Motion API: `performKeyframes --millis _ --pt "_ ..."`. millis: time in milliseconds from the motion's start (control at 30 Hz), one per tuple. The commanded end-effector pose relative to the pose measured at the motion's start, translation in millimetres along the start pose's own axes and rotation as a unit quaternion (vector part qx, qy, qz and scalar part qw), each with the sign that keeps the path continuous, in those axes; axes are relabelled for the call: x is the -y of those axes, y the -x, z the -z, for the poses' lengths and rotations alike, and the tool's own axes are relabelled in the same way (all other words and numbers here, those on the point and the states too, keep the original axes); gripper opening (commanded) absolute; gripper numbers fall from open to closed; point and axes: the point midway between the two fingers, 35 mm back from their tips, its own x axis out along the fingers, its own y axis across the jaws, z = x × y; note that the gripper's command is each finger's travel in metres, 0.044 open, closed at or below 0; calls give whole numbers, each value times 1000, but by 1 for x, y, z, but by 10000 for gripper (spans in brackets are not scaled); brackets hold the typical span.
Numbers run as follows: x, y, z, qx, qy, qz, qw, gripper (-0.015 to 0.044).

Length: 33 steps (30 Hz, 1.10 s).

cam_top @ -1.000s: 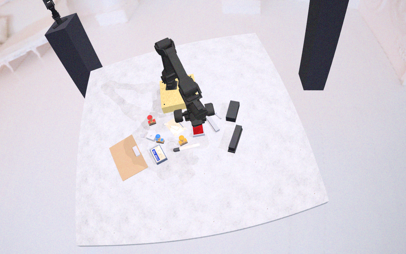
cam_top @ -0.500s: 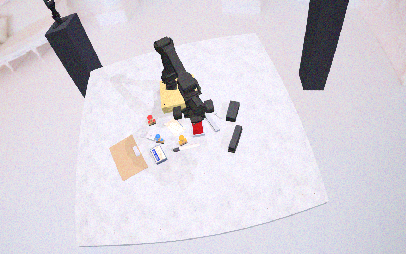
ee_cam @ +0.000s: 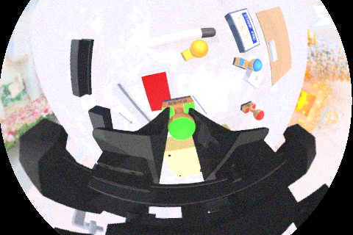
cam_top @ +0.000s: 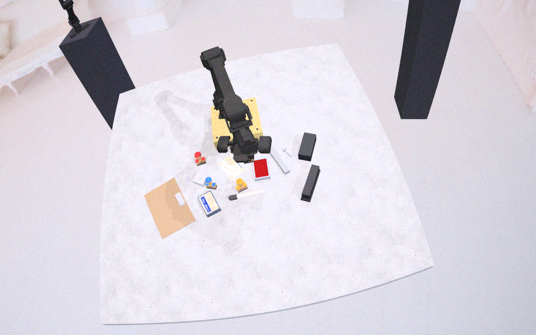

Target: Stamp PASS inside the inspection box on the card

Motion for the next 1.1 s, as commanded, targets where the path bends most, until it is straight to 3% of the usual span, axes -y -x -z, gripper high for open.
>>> performKeyframes --millis 0,533,1067 --pt "20 2 1 1 -76 0 997 0" --pt "85 0 12 0 -340 2 940 0" --pt "87 -8 12 1 -351 2 936 0"
